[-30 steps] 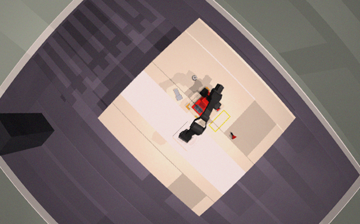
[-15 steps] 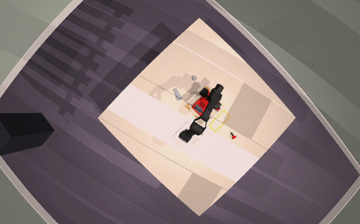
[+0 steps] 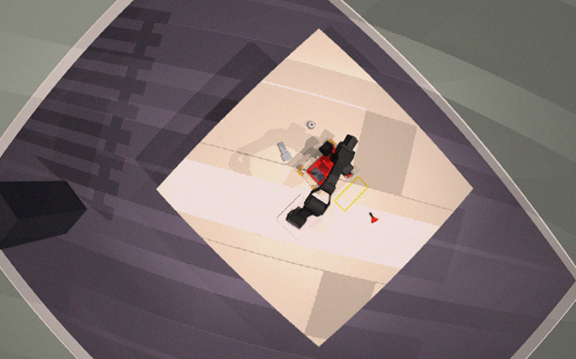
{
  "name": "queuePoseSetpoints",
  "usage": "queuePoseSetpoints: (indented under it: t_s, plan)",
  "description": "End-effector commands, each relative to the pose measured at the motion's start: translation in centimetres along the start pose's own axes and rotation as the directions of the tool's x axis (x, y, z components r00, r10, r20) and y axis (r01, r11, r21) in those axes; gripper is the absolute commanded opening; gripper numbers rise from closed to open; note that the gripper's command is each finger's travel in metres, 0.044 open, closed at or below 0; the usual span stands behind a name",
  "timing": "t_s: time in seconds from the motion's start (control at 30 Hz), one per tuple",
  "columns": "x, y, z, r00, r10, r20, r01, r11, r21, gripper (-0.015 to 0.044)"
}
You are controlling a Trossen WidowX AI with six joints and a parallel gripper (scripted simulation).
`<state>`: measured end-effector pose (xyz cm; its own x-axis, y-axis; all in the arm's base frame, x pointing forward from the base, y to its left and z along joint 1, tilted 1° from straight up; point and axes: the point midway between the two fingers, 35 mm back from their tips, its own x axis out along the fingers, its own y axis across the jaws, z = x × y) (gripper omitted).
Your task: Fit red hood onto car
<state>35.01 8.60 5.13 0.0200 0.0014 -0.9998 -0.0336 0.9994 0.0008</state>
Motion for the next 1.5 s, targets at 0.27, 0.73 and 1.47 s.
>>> queuePoseSetpoints:
  t_s: [0.27,0.73,1.47]
  plan:
    - [0.60,0.07,0.03,1.000,0.005,0.000,-0.005,1.000,0.003,0.0000]
    - [1.21,0.05,0.04,1.000,0.005,0.000,-0.005,1.000,0.003,0.0000]
    - [1.10,0.03,0.01,1.000,0.002,-0.001,-0.002,1.000,0.001,0.0420]
